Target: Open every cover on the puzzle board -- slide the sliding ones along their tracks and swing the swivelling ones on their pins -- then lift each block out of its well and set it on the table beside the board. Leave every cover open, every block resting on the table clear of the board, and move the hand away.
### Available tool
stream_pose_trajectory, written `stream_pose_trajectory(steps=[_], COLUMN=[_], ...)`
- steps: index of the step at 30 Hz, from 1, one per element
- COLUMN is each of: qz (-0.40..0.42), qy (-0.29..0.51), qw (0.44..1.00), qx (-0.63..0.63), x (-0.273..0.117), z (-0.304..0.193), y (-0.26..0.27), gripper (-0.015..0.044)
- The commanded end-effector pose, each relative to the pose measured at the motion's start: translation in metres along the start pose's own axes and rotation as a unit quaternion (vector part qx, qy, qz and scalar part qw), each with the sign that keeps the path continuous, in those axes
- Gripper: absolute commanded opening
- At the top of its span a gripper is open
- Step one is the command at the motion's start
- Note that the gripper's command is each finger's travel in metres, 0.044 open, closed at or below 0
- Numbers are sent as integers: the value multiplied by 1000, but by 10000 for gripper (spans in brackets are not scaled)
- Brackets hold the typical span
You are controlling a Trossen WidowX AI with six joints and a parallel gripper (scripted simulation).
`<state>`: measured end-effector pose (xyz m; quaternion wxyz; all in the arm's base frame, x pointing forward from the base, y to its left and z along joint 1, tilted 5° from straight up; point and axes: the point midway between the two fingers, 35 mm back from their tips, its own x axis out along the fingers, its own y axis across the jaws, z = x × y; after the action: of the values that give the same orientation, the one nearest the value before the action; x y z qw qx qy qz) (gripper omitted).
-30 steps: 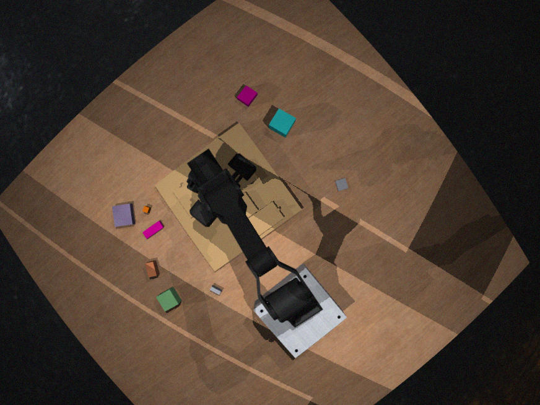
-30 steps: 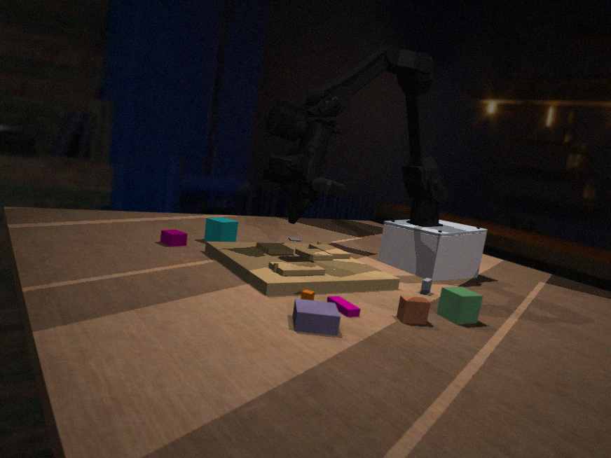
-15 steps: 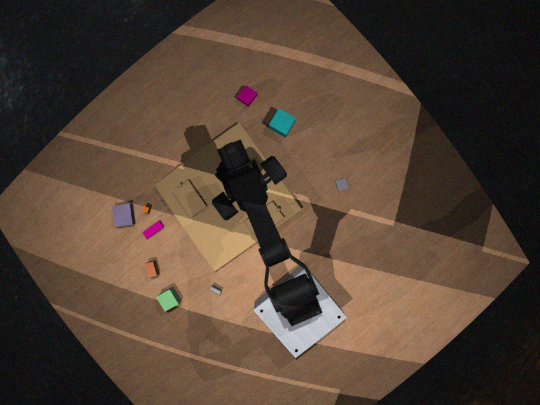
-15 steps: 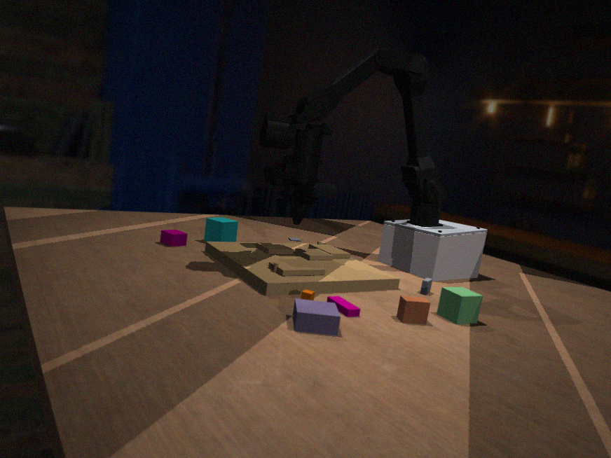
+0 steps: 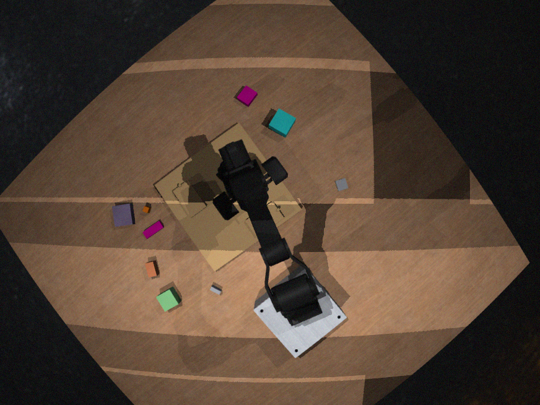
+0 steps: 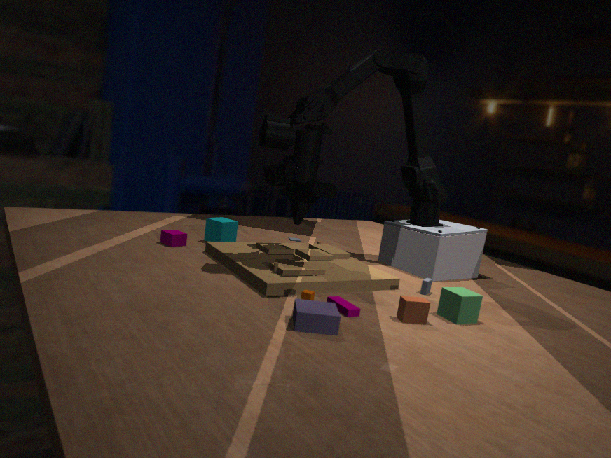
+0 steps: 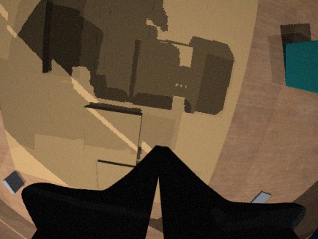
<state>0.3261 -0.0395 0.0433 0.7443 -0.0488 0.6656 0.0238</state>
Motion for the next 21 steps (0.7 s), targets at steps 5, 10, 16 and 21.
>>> stream_pose_trajectory(steps=[5, 10, 16, 21], qz=[-1, -1, -1, -1], qy=[1, 1, 1, 1], qw=[1000, 1000, 1000, 1000], qx=[3, 3, 3, 3], x=[1, 5, 12, 17], z=[-1, 0, 0, 0], y=[-1, -1, -1, -1], gripper=[0, 0, 0, 0])
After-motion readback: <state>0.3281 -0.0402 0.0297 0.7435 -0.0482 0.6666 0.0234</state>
